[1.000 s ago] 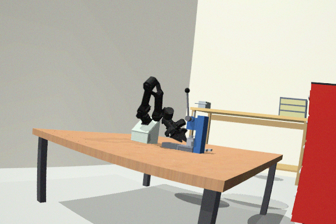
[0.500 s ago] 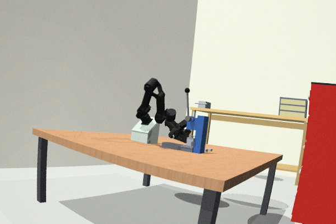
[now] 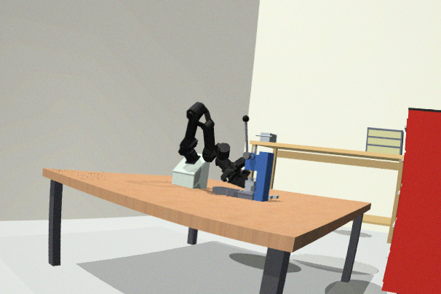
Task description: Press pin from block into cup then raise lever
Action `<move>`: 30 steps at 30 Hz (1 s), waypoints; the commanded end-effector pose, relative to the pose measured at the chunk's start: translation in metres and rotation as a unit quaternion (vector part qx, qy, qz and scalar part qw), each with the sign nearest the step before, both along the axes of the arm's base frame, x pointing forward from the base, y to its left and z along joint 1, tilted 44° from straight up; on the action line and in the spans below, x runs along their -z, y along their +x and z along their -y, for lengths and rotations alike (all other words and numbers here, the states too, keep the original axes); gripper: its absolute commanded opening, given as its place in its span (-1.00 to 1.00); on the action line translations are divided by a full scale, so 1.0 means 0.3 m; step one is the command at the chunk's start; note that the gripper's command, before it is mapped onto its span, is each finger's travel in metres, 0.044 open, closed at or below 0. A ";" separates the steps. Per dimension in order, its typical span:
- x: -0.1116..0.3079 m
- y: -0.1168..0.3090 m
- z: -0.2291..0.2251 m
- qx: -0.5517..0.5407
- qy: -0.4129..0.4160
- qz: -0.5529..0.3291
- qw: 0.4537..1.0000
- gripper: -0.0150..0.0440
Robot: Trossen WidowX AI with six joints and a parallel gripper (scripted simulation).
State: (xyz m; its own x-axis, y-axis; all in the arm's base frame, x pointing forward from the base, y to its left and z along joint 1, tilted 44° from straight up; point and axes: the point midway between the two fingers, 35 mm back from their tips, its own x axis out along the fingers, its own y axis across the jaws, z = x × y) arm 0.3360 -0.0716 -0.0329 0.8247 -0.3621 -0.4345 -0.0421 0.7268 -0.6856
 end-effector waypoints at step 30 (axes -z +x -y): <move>0.007 -0.101 -0.013 0.023 -0.004 -0.022 0.999 0.53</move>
